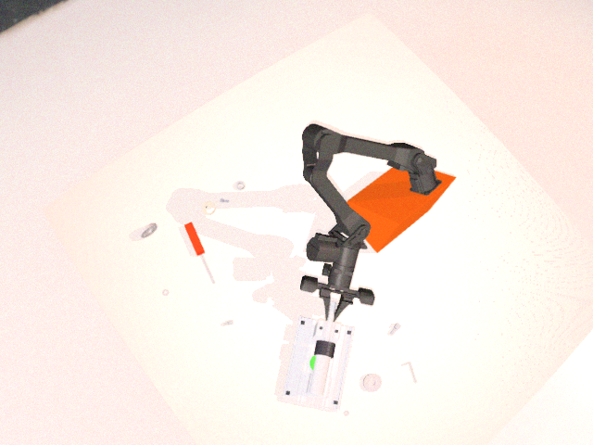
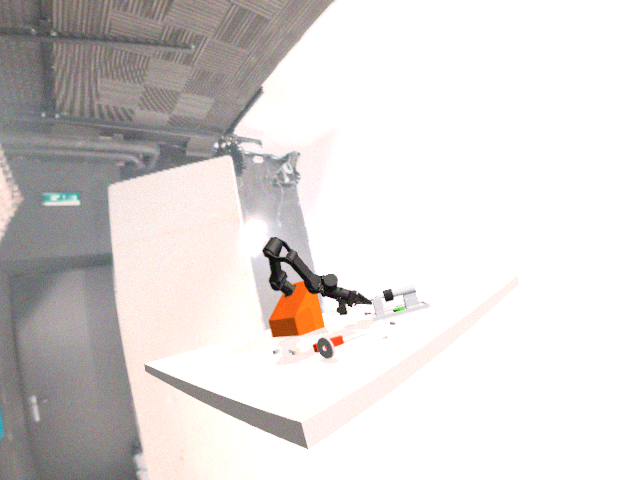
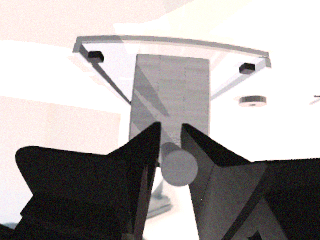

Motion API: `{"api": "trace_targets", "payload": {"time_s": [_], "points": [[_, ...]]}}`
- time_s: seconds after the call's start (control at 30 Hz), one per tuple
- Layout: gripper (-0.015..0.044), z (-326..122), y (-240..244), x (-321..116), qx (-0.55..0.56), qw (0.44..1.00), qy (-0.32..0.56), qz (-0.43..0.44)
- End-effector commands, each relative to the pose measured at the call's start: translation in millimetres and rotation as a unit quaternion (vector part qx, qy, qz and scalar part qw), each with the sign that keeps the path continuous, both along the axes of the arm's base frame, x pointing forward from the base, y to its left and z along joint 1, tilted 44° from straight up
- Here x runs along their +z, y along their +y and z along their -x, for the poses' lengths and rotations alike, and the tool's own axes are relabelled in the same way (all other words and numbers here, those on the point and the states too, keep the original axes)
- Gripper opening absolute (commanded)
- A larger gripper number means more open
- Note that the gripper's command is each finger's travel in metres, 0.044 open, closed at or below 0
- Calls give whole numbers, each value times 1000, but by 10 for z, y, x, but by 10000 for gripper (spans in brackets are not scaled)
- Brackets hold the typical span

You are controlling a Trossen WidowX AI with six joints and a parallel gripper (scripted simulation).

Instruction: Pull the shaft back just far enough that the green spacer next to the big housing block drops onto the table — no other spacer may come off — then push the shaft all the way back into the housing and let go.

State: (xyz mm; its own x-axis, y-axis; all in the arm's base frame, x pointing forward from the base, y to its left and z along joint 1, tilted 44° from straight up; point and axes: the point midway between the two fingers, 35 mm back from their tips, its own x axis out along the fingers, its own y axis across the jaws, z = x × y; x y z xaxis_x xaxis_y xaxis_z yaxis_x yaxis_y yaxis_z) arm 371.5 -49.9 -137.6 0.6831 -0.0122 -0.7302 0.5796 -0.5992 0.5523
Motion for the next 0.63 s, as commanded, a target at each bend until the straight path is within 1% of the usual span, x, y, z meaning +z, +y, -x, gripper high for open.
{"api": "trace_targets", "payload": {"time_s": [0.0, 0.13, 0.6], "points": [[0, -28, 24, -19, 0, 1000, 0, -3], [0, -29, 24, -18, 0, 1000, 0, -3], [368, 33, -1, 43, -1, 1000, 1, 0]]}}
